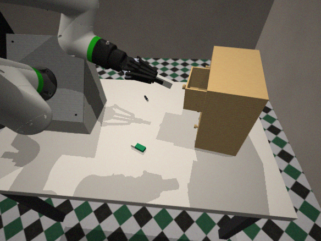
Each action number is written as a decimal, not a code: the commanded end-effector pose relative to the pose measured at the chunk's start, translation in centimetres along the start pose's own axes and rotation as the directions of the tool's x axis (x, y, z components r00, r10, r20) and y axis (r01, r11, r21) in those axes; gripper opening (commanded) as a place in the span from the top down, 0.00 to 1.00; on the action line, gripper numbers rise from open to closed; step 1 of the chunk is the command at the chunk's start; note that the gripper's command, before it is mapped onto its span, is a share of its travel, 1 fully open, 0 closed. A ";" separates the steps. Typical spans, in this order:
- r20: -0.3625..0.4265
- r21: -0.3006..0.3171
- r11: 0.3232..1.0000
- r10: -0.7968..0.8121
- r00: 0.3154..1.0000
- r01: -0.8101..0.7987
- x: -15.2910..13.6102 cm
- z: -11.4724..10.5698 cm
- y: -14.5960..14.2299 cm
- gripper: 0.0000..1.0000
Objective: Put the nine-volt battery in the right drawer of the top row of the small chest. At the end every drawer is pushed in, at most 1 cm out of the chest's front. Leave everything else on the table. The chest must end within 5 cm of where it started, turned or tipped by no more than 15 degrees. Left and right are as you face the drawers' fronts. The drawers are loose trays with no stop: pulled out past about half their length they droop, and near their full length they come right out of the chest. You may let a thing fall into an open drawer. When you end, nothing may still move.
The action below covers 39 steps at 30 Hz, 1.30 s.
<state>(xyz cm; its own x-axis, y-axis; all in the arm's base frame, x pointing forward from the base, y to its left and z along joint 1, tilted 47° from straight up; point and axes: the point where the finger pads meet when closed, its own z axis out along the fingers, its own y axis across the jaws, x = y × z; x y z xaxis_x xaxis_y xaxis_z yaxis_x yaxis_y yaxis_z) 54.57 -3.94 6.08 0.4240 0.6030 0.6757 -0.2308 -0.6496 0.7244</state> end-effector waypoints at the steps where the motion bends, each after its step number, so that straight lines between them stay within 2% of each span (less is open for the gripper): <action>1: 0.000 0.000 1.000 0.000 1.000 0.000 0.0 0.0 0.0 1.00; 39: 0.000 0.000 1.000 0.000 1.000 0.000 0.2 0.6 0.0 1.00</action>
<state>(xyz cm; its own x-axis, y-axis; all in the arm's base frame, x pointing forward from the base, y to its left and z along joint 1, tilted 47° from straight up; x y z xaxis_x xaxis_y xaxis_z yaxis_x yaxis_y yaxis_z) 55.09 -4.07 6.14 0.4240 0.6030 0.6757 -0.2308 -0.6496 0.7244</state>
